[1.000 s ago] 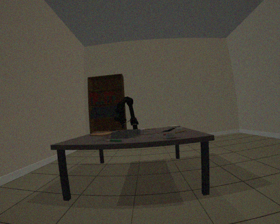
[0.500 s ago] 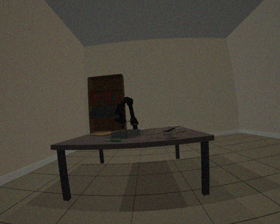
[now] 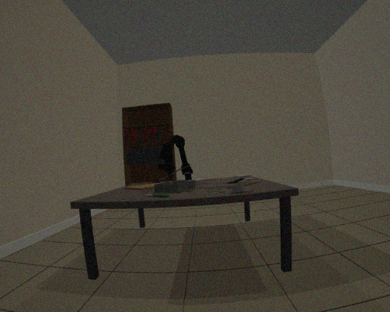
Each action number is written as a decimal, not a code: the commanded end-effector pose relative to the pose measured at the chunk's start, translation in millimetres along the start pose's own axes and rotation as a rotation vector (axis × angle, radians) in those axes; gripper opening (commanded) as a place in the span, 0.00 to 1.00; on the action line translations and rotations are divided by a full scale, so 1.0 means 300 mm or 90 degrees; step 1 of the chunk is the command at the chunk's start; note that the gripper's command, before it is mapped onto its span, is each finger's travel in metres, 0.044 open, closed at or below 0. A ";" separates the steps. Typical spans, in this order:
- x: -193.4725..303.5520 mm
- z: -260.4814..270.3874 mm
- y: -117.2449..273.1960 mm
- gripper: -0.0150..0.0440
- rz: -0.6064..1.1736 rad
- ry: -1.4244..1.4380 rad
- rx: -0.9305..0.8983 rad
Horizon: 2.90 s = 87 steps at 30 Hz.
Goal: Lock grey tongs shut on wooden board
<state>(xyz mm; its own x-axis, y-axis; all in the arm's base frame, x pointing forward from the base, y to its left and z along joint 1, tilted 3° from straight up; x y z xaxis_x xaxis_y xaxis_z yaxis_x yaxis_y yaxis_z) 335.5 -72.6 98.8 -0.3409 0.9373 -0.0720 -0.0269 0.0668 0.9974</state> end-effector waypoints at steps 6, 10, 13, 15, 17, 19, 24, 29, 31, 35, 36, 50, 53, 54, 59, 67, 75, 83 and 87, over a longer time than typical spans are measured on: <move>-0.012 0.048 0.003 0.00 0.002 -0.002 -0.002; -0.017 0.068 0.004 0.00 0.002 -0.002 -0.002; -0.021 0.082 0.004 0.00 0.002 -0.002 -0.003; -0.023 0.092 0.004 0.00 0.002 -0.002 -0.003; -0.026 0.101 0.003 0.00 0.002 -0.002 -0.003; -0.028 0.111 0.003 0.00 0.002 -0.002 -0.003; -0.033 0.135 0.002 0.00 0.002 -0.002 -0.003; -0.038 0.158 0.001 0.00 0.002 -0.002 -0.004; -0.040 0.168 0.000 0.00 0.001 -0.002 -0.004; -0.044 0.186 -0.002 0.00 0.001 -0.002 -0.004; -0.044 0.190 -0.002 0.00 0.001 -0.002 -0.004; -0.044 0.189 -0.003 0.00 0.001 0.000 -0.004; -0.044 0.189 -0.003 0.00 0.001 0.000 -0.004; -0.044 0.189 -0.003 0.00 0.001 0.000 -0.004; -0.044 0.189 -0.003 0.00 0.001 0.000 -0.004; -0.047 0.195 0.032 0.13 0.001 0.000 -0.004; -0.047 0.194 0.303 0.49 0.002 0.000 -0.004; -0.052 0.199 0.301 0.85 -0.005 0.001 -0.017; -0.052 0.199 0.301 1.00 -0.005 0.001 -0.017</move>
<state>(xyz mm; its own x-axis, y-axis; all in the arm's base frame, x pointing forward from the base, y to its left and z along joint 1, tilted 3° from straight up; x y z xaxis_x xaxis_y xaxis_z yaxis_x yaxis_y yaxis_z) 394.6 -60.7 187.6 -0.3420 0.9366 -0.0763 -0.0472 0.0639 0.9968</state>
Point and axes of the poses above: the point midway between the two fingers, 35 mm back from their tips, its own y axis back along the fingers, its own z axis across the jaws, x = y × z, the point moved 1 cm from there along y, back along the fingers, and after that the axes turned 15 degrees about y, right-handed, at the moved point
